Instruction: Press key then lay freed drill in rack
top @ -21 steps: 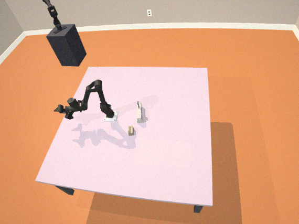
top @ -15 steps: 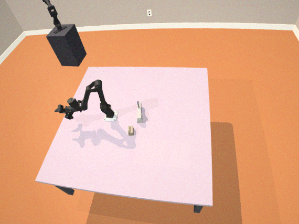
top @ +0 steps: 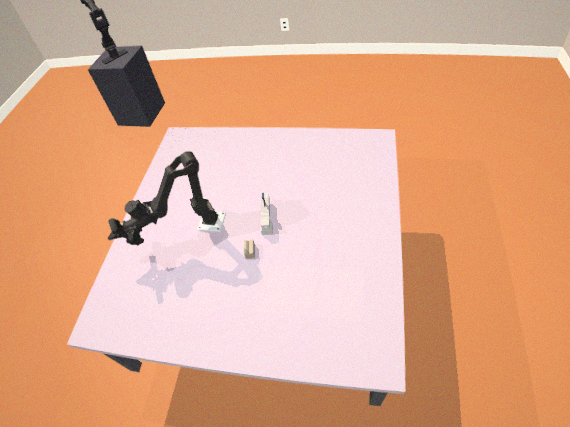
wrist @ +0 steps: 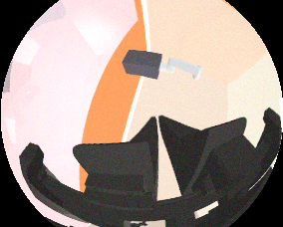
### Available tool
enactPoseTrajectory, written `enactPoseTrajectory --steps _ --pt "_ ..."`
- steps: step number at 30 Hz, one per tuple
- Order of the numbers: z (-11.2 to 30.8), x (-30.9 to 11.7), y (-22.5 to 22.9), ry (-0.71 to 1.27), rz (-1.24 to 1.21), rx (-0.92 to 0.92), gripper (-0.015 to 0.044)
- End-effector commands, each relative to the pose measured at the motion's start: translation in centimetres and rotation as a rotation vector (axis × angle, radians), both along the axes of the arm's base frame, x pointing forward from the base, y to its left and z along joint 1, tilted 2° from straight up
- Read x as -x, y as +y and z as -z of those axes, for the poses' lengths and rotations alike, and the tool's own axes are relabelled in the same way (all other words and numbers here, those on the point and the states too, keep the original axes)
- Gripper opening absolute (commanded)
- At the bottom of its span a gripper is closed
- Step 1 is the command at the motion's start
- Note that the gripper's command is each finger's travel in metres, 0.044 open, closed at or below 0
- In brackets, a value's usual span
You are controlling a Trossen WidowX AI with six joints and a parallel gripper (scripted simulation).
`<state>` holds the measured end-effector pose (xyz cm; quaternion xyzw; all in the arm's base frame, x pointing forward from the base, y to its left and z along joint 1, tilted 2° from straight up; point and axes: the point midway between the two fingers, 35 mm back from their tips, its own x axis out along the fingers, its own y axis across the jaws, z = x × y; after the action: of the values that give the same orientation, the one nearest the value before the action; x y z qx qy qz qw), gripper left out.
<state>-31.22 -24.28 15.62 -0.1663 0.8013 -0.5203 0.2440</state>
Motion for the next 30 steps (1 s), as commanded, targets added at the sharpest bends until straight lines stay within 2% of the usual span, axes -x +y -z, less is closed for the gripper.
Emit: enactPoseTrajectory --steps 1,9,16,21,27,30 --pt "0.5 -4.2 -4.2 -0.121 -0.138 0.04 0.0" --pt "1.5 -15.1 -11.7 -0.374 -0.395 0.058 0.0" --pt "1.9 -26.0 -14.5 -0.58 -0.578 0.019 0.0" --pt "2.4 -34.9 -14.2 -0.748 -0.693 -0.078 0.0" --pt "2.8 -45.0 -10.7 -0.919 -0.793 -0.245 0.0" --pt "2.6 -47.9 -8.9 -0.933 -0.836 -0.288 0.0"
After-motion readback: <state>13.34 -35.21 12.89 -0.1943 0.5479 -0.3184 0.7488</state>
